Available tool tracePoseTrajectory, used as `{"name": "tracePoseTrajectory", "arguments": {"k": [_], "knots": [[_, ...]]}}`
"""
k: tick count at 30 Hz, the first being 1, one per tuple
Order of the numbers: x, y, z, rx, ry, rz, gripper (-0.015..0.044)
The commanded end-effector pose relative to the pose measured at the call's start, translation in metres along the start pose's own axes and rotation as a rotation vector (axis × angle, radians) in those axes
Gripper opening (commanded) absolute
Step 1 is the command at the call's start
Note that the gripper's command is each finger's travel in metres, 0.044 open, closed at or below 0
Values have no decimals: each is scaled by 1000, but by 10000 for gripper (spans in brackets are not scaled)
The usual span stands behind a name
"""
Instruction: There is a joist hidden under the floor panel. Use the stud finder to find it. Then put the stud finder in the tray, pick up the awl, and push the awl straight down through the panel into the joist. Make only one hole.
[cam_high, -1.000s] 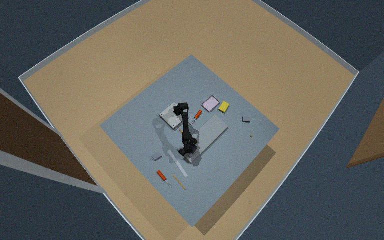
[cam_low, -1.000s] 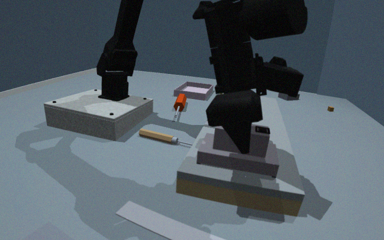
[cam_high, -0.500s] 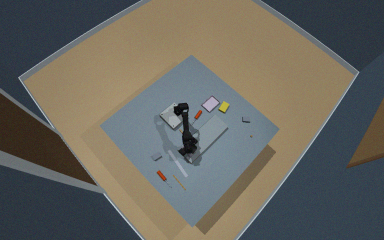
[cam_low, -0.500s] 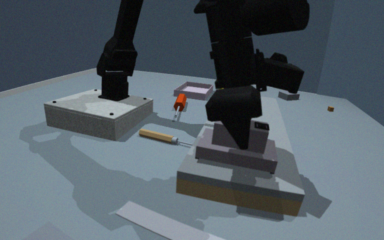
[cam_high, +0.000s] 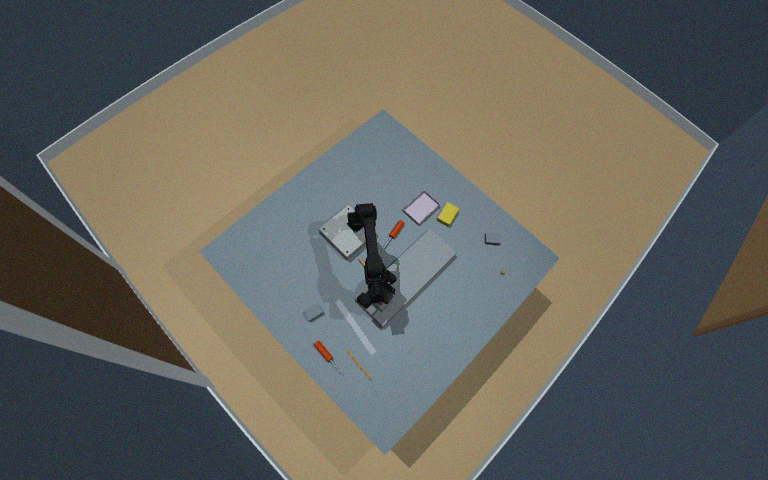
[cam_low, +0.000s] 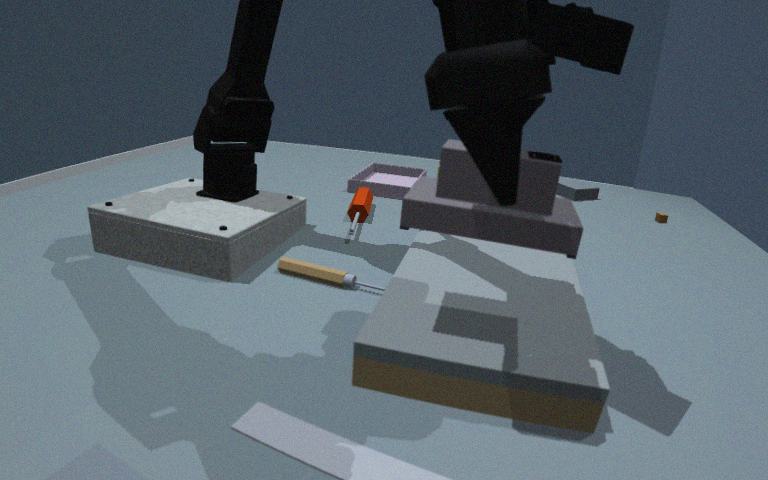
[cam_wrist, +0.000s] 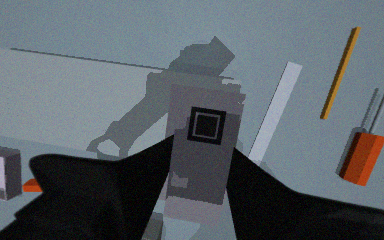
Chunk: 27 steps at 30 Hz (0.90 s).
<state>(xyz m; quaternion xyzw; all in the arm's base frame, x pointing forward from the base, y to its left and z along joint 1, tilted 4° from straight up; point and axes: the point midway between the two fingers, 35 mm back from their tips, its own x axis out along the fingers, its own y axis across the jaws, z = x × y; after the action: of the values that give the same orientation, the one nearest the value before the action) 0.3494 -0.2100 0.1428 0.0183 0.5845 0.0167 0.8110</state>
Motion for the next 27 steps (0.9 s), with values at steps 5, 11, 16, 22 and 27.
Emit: {"name": "tracePoseTrajectory", "arguments": {"k": [5,11,16,22,27], "knots": [[-18,3,5,-14,-11,-7,0],[-12,34,18,-89,-8,14,0],[-6,66,29,-166,-6,35,0],[-1,106,37,-257,-3,61,0],[3,139,42,-334,-2,83,0]]}}
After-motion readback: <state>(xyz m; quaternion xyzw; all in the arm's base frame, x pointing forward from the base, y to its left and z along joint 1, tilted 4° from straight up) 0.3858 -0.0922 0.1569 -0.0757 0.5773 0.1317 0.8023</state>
